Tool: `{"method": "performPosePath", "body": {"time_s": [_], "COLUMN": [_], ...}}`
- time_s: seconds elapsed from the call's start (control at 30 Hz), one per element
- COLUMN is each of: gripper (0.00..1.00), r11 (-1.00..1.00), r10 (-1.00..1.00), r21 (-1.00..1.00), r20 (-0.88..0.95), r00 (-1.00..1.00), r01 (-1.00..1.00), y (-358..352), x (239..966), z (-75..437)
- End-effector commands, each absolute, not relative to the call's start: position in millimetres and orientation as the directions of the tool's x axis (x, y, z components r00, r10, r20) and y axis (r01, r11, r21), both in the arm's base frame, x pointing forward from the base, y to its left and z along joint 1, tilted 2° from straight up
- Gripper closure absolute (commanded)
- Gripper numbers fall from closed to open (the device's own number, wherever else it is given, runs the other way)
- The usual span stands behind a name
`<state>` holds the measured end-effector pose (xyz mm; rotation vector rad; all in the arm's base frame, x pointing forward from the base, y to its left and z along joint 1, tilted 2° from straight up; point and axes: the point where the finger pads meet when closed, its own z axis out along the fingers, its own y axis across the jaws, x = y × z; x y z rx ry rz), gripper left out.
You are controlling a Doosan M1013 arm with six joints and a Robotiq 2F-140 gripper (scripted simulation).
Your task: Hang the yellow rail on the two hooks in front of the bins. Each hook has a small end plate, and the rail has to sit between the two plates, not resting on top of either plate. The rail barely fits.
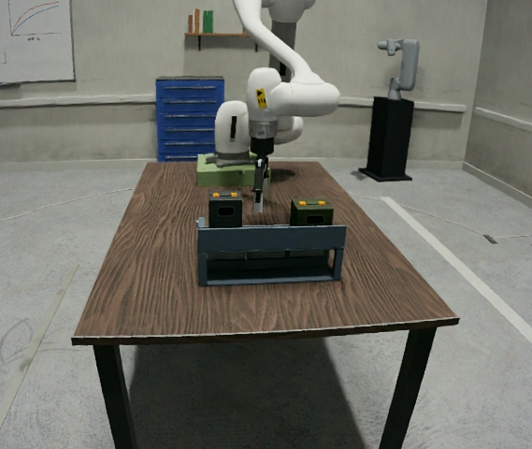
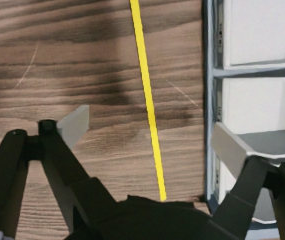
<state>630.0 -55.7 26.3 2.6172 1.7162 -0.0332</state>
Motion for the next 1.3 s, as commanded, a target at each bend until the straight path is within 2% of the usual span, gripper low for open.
{"method": "performPosePath", "body": {"time_s": [0.0,0.07,0.47,0.63,1.27], "gripper": [0.00,0.00,0.00,0.00,0.00], "r11": [-0.299,-0.222,-0.222,-0.123,-0.123], "r10": [0.954,0.975,0.975,0.992,0.992], "r21": [-0.003,-0.004,-0.004,-0.006,-0.006], "r20": [-0.027,-0.029,-0.029,-0.031,-0.031], "r00": [0.299,0.221,0.221,0.122,0.122], "r01": [0.954,0.975,0.975,0.992,0.992], "y": [-56.1,-56.5,-56.5,-54.4,-53.0], "x": [629.3,628.9,628.9,629.5,630.6], "z": [29.8,32.1,32.1,38.3,41.7]}}
